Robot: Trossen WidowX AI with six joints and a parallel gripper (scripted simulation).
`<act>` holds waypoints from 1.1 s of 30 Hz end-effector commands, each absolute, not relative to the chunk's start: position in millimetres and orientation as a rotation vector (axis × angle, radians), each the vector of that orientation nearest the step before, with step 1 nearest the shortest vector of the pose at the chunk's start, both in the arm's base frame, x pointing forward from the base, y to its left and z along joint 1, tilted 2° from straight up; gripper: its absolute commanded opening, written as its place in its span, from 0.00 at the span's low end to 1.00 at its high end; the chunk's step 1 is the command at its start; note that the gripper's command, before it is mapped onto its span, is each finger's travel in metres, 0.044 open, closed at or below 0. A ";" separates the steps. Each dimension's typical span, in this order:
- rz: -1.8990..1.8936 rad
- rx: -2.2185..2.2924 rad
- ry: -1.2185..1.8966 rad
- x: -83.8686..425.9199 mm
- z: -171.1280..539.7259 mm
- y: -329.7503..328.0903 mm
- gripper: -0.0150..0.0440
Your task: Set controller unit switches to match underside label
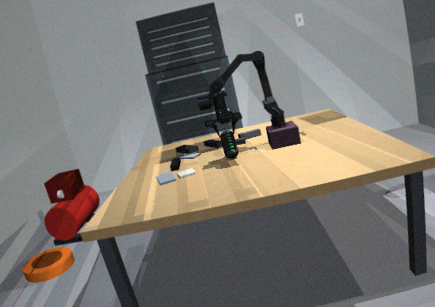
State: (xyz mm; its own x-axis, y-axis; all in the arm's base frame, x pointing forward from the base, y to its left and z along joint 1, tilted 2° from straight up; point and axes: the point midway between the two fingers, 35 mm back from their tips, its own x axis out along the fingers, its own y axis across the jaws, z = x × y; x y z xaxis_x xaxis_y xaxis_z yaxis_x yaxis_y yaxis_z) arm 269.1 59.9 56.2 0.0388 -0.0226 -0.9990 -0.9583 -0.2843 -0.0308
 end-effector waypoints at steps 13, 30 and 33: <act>1.362 -1.474 1.064 265.8 64.0 70.7 0.82; 1.346 -1.496 1.081 262.6 68.3 80.9 0.82; 1.343 -1.499 1.083 262.1 69.6 82.5 0.82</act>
